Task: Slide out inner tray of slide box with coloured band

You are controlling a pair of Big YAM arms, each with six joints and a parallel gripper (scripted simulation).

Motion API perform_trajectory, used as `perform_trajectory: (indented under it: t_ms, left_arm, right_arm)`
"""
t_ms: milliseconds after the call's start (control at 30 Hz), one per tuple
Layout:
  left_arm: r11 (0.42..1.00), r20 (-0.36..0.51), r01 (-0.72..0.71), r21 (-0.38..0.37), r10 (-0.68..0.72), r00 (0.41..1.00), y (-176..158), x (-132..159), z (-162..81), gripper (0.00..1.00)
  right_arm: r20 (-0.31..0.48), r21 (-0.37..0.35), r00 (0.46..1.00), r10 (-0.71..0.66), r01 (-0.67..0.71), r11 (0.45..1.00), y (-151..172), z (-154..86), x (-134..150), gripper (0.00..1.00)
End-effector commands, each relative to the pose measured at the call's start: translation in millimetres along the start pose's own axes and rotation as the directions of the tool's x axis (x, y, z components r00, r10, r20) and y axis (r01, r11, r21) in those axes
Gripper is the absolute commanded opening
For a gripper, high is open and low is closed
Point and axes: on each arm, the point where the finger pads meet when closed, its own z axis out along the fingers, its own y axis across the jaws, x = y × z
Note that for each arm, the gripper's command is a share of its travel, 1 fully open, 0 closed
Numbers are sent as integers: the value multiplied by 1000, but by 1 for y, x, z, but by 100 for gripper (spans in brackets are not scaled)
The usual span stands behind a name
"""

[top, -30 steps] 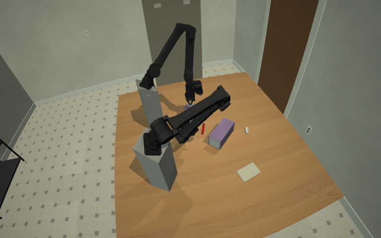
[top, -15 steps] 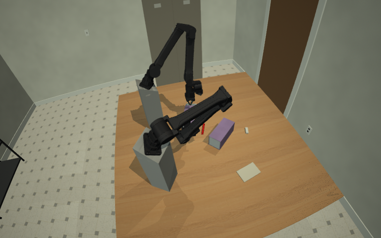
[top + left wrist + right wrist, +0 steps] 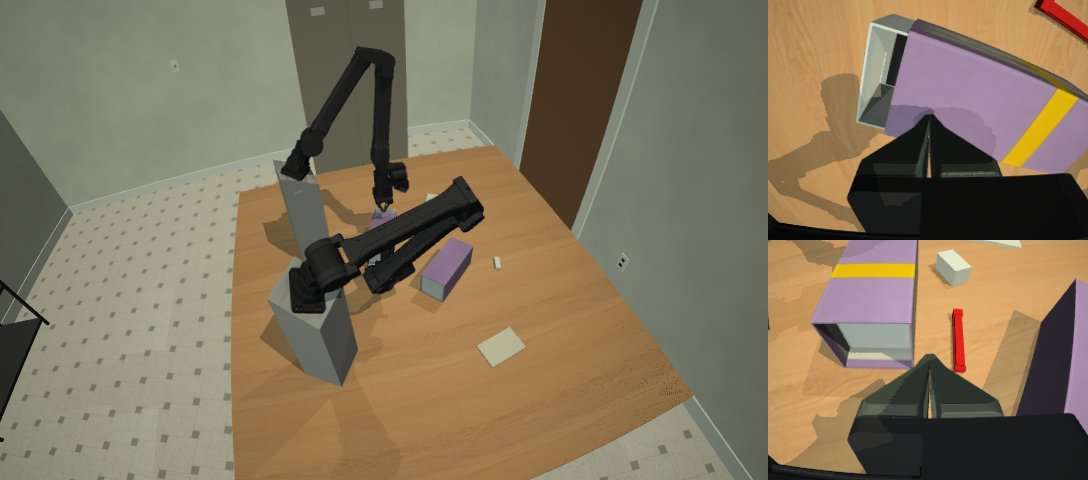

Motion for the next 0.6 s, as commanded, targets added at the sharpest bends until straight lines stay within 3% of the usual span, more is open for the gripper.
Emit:
perform_trajectory:
  t_ms: [0,33,67,100,167,300,333,400,433,567]
  left_arm:
    - [1000,-15,3,-2,-3,1000,2,7,5,0]
    - [1000,-15,3,-2,-3,1000,2,7,5,0]
    - [1000,81,3,-4,-3,997,6,-31,-9,0]
    - [1000,110,-6,-2,6,994,6,-42,-12,0]
    - [1000,112,-30,9,29,993,4,-38,-11,0]
    - [999,135,-40,17,37,990,3,-45,-13,0]
    - [999,90,-44,27,42,995,-1,-26,-3,0]
    - [998,169,-50,28,44,985,1,-56,-16,0]
    - [998,197,-56,29,49,979,2,-67,-19,0]
    - [996,254,-81,39,69,965,0,-84,-26,0]
  right_arm:
    - [-32,-6,999,-9,9,1000,-14,-32,2,0]
    - [-31,-5,999,-9,9,1000,-18,-39,2,0]
    - [-16,2,1000,-15,15,1000,-28,-36,-3,0]
    - [1,34,1000,7,-7,999,-49,-25,-6,0]
    - [-61,50,989,133,-130,990,-49,-47,6,0]
    - [-75,81,984,163,-157,984,-65,-52,10,0]
    - [-70,94,985,155,-148,984,-75,-47,10,0]
    - [-84,137,978,189,-177,975,-96,-56,13,0]
    - [-72,182,980,186,-170,968,-124,-52,14,0]
    - [-89,258,964,251,-221,941,-161,-71,20,0]
